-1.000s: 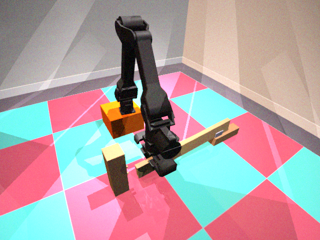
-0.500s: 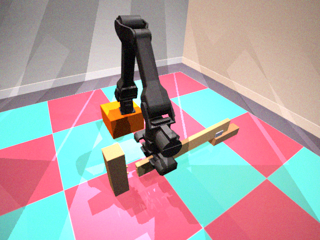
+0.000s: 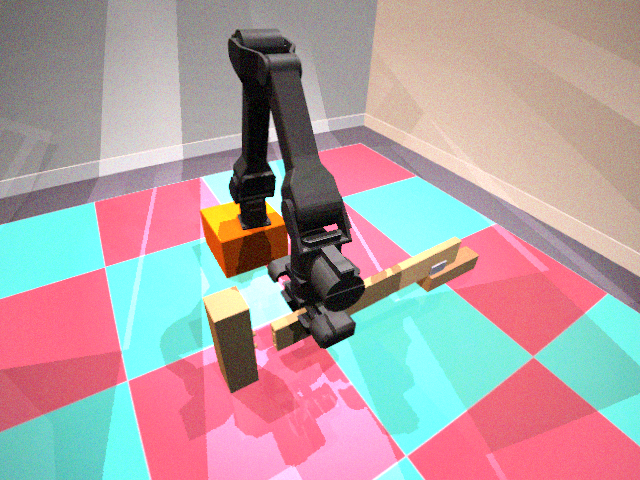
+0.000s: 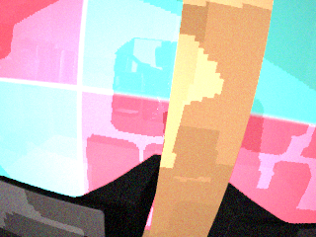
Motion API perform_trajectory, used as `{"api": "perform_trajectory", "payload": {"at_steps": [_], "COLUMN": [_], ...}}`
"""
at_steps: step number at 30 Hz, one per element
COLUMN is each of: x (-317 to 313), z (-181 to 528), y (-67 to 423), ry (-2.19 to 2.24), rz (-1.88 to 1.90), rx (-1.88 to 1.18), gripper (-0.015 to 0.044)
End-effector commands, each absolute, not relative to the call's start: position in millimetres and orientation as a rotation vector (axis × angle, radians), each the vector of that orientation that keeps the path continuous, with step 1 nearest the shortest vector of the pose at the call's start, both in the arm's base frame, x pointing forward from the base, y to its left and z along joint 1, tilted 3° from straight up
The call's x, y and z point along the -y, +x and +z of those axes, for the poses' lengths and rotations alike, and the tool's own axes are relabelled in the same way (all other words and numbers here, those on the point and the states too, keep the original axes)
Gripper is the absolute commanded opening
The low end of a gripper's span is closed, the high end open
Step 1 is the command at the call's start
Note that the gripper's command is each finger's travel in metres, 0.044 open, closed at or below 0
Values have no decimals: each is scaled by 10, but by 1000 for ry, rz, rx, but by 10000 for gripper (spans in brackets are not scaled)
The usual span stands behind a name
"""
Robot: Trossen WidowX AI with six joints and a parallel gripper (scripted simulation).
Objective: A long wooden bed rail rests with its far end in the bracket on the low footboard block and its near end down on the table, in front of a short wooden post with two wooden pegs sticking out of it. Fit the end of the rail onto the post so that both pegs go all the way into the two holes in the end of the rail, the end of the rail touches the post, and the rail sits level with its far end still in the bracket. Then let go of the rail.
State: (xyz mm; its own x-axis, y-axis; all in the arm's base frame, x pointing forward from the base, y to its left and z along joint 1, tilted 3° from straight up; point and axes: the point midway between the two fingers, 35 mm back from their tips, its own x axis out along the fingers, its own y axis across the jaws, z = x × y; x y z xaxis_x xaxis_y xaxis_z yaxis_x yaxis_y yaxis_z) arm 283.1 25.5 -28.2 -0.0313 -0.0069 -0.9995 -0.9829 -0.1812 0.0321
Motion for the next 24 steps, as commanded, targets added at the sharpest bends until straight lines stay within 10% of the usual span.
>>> {"api": "perform_trajectory", "payload": {"at_steps": [1, 24], "x": [-269, -269], "z": [-238, -122], "y": [2852, 2855], "ry": [-1329, -1329], "rz": [1363, 1363], "rx": [-1131, -1131], "gripper": [0, 0]}}
